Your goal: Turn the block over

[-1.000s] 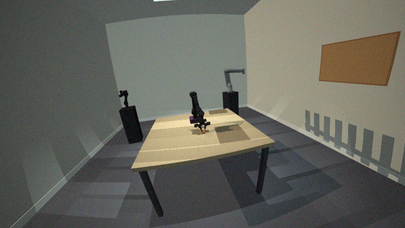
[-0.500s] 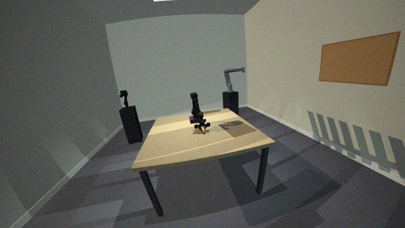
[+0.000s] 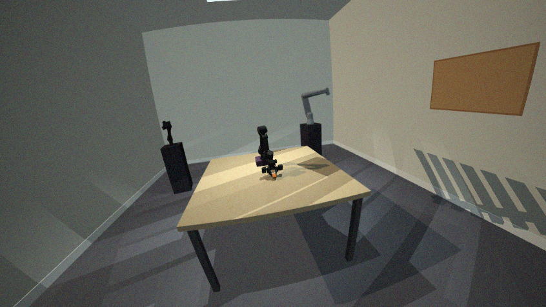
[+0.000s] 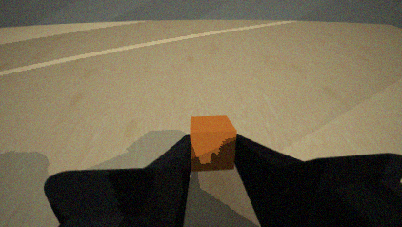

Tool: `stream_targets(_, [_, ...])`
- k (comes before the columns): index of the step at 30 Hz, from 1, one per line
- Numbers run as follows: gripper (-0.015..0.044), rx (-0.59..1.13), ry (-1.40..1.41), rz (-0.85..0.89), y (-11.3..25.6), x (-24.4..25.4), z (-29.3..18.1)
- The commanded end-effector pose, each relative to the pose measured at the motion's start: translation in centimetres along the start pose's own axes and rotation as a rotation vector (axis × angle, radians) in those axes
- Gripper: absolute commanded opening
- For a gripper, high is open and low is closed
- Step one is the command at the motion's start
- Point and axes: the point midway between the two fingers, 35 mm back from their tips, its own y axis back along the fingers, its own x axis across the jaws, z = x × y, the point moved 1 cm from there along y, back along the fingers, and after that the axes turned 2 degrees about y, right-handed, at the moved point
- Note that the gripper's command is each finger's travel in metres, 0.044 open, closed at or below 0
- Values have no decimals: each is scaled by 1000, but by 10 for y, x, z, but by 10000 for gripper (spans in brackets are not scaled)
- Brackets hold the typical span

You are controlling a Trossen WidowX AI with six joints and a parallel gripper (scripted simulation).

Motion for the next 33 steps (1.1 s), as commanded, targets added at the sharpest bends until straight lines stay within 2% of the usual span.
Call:
stream_targets(1, [0, -8, 6, -6, 1, -1, -1])
stream_targets(11, [0, -8, 6, -6, 1, -1, -1])
stream_targets(27, [420, -8, 6, -6, 1, -1, -1])
stream_targets(28, [440, -8, 6, -6, 1, -1, -1])
stream_targets(33, [440, -8, 6, -6, 1, -1, -1])
